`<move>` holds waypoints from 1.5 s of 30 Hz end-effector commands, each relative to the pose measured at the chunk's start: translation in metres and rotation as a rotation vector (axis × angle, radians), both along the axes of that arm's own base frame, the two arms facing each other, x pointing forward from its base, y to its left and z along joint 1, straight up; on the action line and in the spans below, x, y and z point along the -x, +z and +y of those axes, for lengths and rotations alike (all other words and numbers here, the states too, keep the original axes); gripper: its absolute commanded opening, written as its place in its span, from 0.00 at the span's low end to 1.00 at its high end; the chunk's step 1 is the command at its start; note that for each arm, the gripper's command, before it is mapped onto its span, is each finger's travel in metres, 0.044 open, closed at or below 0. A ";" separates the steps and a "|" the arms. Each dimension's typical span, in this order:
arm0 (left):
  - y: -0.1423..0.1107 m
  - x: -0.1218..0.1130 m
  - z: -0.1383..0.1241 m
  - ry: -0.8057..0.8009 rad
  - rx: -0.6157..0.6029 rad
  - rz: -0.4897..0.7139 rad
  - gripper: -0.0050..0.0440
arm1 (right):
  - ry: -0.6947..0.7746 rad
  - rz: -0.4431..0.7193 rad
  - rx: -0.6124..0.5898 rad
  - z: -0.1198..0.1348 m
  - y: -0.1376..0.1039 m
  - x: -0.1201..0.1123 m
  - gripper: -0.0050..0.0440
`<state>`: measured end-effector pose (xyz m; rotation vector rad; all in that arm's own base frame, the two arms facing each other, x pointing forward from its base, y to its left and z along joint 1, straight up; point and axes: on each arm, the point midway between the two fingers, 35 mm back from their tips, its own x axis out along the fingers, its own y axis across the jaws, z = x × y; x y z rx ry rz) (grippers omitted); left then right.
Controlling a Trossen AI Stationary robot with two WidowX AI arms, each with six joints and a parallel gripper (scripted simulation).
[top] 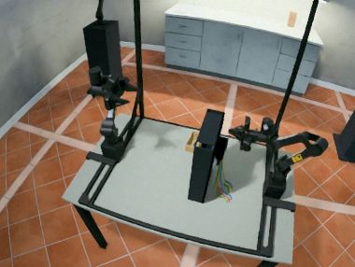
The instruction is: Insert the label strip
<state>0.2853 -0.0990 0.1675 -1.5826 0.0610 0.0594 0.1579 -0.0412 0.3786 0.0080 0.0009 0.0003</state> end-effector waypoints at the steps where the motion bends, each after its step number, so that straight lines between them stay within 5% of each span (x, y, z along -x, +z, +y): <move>1: 0.001 0.001 0.002 0.000 -0.001 -0.004 0.00 | 0.000 -0.002 0.013 0.002 0.005 0.000 1.00; 45: 0.000 0.001 0.011 0.000 -0.001 -0.004 0.00 | 0.000 -0.002 0.013 0.002 0.005 0.000 1.00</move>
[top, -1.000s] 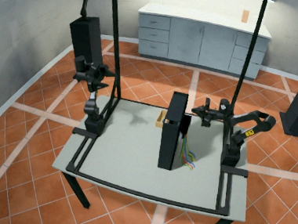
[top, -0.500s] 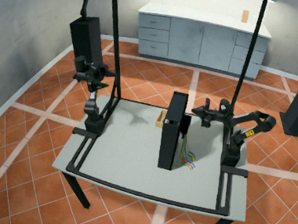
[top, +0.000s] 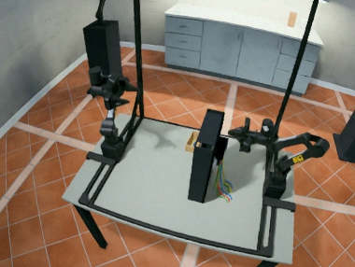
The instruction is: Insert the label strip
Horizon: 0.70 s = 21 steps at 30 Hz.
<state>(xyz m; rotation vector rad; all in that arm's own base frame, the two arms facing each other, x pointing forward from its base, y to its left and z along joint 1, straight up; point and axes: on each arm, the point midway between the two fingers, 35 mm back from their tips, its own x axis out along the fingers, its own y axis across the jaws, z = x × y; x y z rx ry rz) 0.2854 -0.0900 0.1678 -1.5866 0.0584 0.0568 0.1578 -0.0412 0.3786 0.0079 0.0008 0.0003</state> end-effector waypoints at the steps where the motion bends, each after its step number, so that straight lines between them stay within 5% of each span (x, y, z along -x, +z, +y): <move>1: 0.000 0.001 0.002 0.000 -0.005 -0.001 0.00 | 0.000 -0.002 0.013 0.002 0.004 0.000 1.00; 21: 0.000 0.001 0.007 0.000 -0.006 -0.001 0.00 | 0.000 -0.002 0.013 0.002 0.004 0.000 1.00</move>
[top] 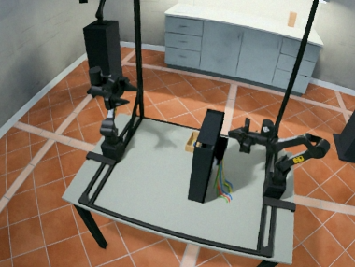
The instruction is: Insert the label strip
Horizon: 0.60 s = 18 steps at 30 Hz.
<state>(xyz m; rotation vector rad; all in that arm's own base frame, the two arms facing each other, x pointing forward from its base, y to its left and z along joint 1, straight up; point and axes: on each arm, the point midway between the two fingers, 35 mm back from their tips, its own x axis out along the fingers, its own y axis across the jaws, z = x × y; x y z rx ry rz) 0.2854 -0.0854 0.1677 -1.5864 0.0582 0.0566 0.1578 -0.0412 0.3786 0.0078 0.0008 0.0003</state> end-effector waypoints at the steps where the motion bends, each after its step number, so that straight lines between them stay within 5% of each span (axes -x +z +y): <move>1: 0.000 0.001 0.002 0.000 -0.005 -0.001 0.00 | 0.000 -0.002 0.012 0.002 0.004 0.000 1.00; 18: 0.000 0.001 0.006 0.000 -0.006 -0.001 0.00 | 0.000 -0.002 0.012 0.002 0.004 0.000 1.00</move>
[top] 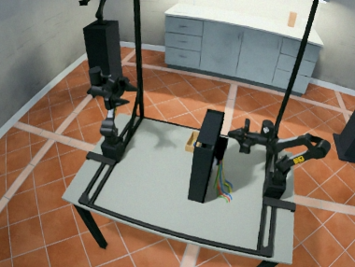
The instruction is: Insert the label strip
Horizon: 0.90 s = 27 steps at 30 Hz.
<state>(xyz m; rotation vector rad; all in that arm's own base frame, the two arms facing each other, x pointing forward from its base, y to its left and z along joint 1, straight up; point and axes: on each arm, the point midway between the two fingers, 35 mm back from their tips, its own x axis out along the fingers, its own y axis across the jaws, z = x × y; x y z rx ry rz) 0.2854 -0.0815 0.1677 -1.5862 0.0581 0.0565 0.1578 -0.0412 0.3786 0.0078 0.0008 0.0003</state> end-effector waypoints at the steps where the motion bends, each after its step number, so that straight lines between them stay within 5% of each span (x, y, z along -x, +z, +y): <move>1: 0.000 0.001 0.002 0.000 -0.006 -0.001 0.00 | 0.000 -0.002 0.012 0.002 0.004 0.000 1.00; 14: 0.005 -0.001 0.000 0.000 0.007 -0.012 0.00 | 0.000 -0.002 0.012 0.002 0.004 0.000 1.00; 15: 0.005 -0.001 0.000 0.000 0.007 -0.012 0.15 | 0.000 -0.002 0.012 0.002 0.004 0.000 1.00; 27: 0.005 -0.001 0.000 0.000 0.007 -0.012 0.64 | 0.000 -0.002 0.012 0.002 0.004 0.000 1.00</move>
